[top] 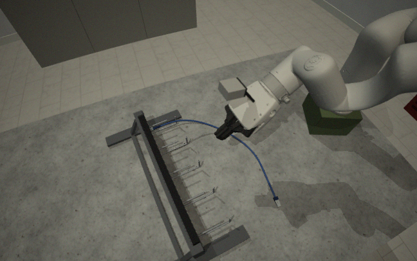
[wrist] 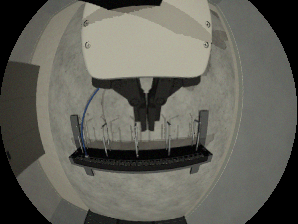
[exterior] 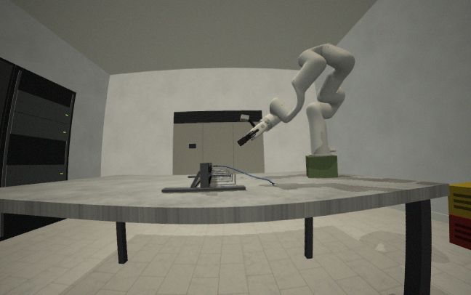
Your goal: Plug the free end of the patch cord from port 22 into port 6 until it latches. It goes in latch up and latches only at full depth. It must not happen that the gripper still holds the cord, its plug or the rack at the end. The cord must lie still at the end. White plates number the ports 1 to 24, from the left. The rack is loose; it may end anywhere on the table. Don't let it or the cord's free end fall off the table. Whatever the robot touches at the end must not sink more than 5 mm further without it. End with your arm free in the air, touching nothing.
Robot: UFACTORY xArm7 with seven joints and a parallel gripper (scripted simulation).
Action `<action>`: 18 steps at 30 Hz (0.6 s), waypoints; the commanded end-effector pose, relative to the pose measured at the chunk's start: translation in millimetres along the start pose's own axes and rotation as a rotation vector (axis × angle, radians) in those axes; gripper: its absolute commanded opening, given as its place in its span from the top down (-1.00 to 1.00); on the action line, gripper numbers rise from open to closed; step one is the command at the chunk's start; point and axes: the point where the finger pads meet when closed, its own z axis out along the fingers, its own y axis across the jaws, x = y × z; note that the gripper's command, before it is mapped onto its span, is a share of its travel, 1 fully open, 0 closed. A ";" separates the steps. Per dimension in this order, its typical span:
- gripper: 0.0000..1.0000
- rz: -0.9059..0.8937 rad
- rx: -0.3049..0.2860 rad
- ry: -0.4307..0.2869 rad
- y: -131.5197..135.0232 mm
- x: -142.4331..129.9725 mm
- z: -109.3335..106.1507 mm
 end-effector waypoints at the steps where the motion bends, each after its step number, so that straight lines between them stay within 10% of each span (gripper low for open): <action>1: 1.00 0.001 0.001 0.002 18.0 1.3 0.5; 18: 1.00 0.001 0.001 0.002 76.2 1.3 0.6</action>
